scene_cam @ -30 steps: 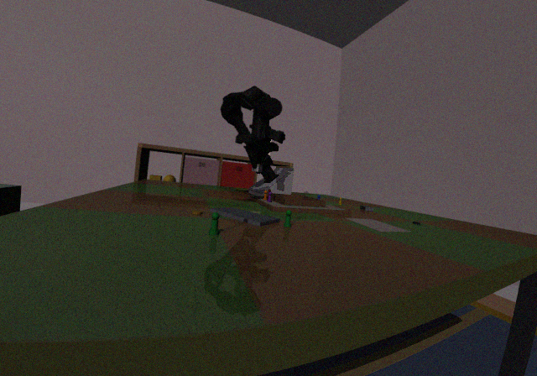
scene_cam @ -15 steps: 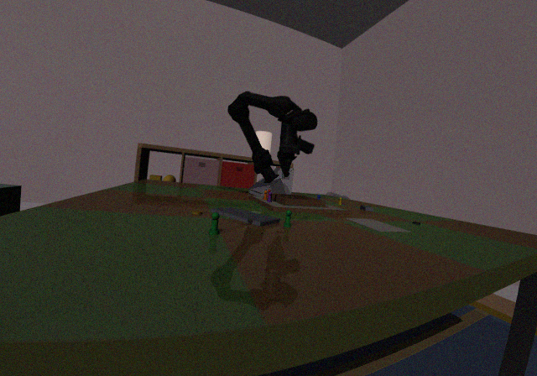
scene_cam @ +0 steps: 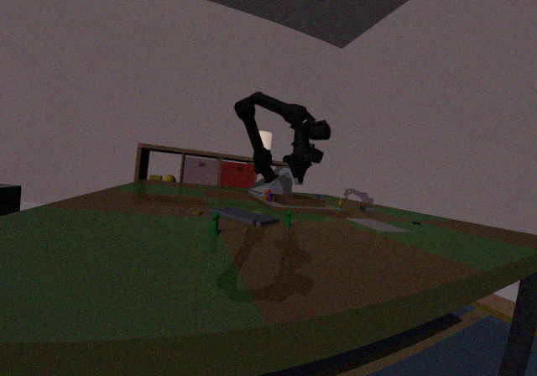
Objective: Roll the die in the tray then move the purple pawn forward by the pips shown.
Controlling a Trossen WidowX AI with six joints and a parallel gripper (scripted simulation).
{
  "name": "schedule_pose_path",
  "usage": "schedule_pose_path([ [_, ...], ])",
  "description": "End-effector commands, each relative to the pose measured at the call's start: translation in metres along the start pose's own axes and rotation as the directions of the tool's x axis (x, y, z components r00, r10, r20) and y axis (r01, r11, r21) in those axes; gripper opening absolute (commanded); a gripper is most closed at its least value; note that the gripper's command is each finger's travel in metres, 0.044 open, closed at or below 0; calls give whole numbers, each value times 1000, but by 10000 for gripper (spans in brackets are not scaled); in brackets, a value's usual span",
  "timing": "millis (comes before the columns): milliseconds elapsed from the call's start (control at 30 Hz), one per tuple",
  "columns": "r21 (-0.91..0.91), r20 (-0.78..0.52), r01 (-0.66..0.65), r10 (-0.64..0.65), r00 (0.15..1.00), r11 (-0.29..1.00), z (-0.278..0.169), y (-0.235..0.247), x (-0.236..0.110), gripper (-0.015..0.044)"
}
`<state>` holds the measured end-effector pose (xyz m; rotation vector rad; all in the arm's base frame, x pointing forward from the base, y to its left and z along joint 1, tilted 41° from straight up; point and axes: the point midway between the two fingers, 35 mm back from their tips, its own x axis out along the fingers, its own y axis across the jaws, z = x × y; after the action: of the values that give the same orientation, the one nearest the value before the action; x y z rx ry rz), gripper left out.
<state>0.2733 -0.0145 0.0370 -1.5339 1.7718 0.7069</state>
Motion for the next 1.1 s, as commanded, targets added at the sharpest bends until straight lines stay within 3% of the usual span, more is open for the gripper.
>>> schedule_pose_path([
  [0, -7, 74, -37, 37, 997, 999, 0, 4, 5, 0],
  [333, -29, 384, -97, 101, 918, 995, 2, 10, 13, 0],
  [733, -14, 699, -7, 15, 715, 1000, 3, 11, 16, 0],
  [867, -5, 728, 14, -6, 686, 1000, 2, 10, 14, 0],
  [1067, -4, 728, 15, -7, 686, 1000, -25, -2, -28, 0],
])
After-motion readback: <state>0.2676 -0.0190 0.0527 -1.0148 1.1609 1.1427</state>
